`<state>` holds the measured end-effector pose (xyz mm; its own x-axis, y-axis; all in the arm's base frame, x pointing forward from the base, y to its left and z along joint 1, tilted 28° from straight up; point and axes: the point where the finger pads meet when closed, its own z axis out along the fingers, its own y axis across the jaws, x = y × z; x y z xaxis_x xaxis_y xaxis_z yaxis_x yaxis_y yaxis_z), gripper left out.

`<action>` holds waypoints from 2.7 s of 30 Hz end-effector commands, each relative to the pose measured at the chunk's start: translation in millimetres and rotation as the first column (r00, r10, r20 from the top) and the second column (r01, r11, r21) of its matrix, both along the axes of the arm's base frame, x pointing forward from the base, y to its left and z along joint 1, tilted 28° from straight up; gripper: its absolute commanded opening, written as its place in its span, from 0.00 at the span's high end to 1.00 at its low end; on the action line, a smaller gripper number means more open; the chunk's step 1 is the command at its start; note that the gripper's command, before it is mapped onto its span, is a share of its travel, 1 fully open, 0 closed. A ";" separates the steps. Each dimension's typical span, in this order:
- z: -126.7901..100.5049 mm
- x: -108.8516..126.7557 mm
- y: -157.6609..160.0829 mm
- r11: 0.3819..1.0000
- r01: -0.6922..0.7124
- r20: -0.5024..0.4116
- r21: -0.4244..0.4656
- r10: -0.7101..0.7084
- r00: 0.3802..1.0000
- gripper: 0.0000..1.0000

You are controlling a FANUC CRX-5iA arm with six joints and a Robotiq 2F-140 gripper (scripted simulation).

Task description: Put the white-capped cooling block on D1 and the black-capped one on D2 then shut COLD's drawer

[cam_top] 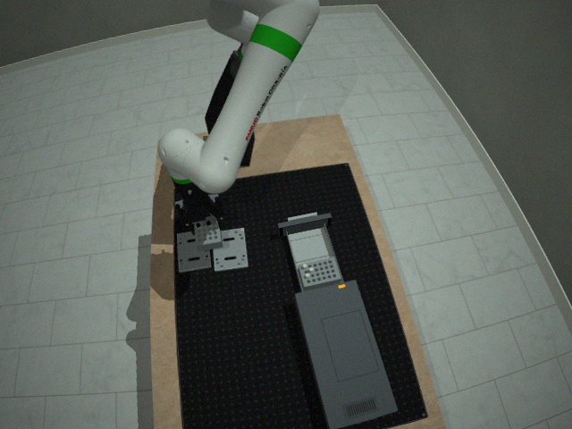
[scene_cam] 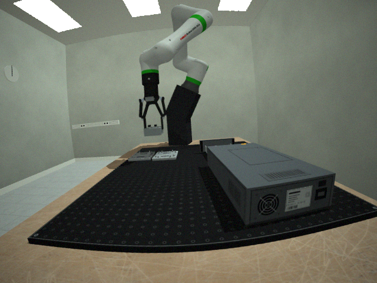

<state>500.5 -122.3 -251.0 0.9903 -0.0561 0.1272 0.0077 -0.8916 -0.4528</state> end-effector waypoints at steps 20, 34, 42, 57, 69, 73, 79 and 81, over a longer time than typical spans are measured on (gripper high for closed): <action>-24.7 -8.8 -48.1 1.000 0.000 0.001 -0.001 0.000 1.000 0.90; -38.1 -13.9 -72.9 1.000 0.000 0.001 -0.001 0.000 1.000 0.90; -38.1 -13.9 -72.9 1.000 0.000 0.001 -0.001 0.000 1.000 0.90; -38.1 -13.8 -72.8 1.000 0.000 0.001 -0.001 0.000 1.000 0.90; -38.1 -13.8 -72.8 1.000 0.000 0.001 -0.001 0.000 1.000 0.90; -42.1 -13.2 -70.8 1.000 0.000 0.001 -0.001 0.000 1.000 0.90; -65.4 -9.4 -59.1 1.000 0.000 0.002 -0.001 0.000 1.000 0.90; -72.0 -8.3 -55.8 1.000 0.000 0.002 -0.001 0.000 1.000 0.90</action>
<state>489.1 -183.0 -311.3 0.9903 -0.0560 0.1270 0.0077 -0.8915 -0.4531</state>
